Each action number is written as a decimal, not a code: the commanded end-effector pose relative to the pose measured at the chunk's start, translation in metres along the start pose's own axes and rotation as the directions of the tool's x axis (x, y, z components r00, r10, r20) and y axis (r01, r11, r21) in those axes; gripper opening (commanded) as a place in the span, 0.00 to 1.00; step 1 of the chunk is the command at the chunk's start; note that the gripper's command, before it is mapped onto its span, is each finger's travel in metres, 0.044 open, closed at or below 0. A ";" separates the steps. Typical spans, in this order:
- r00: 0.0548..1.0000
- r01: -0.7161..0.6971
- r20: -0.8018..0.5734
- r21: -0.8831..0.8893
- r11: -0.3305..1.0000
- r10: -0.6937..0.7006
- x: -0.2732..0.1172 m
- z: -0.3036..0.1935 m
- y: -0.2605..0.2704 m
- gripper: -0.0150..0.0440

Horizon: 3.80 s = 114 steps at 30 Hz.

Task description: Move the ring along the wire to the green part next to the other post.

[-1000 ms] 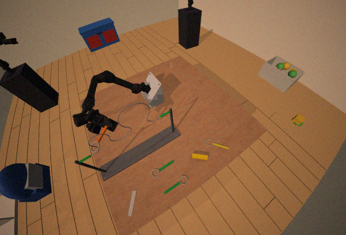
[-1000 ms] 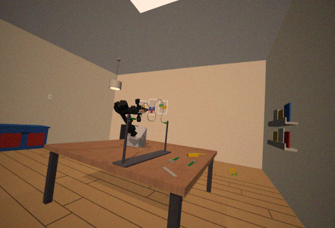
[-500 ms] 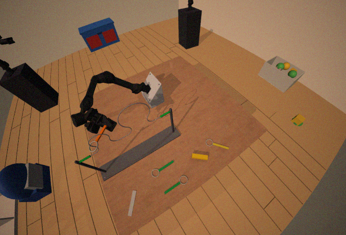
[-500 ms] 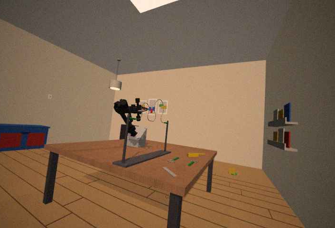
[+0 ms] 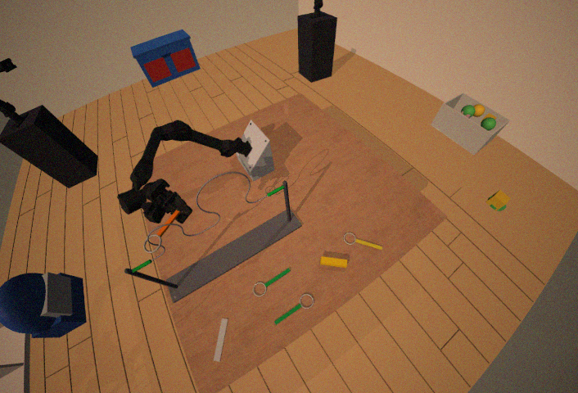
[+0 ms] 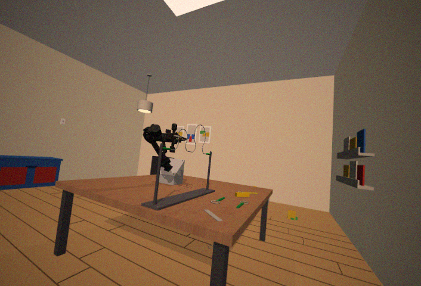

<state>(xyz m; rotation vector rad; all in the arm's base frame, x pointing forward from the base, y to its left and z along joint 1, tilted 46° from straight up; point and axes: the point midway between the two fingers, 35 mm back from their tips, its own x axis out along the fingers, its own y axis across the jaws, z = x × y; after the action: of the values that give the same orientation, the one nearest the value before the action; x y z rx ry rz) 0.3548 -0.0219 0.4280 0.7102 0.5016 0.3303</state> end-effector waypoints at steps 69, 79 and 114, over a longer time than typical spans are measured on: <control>0.776 0.485 0.377 -0.870 0.095 -0.506 -0.033 0.055 -0.064 0.00; 0.725 0.481 0.466 -0.870 -0.111 -0.507 -0.040 0.067 -0.063 0.00; 0.575 0.308 0.736 -0.600 -0.738 -0.358 -0.061 0.104 -0.041 0.00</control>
<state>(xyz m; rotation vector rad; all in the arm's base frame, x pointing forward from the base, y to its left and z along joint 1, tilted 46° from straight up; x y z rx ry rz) 0.3680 -0.1348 0.4836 -1.5644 0.2985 -0.3262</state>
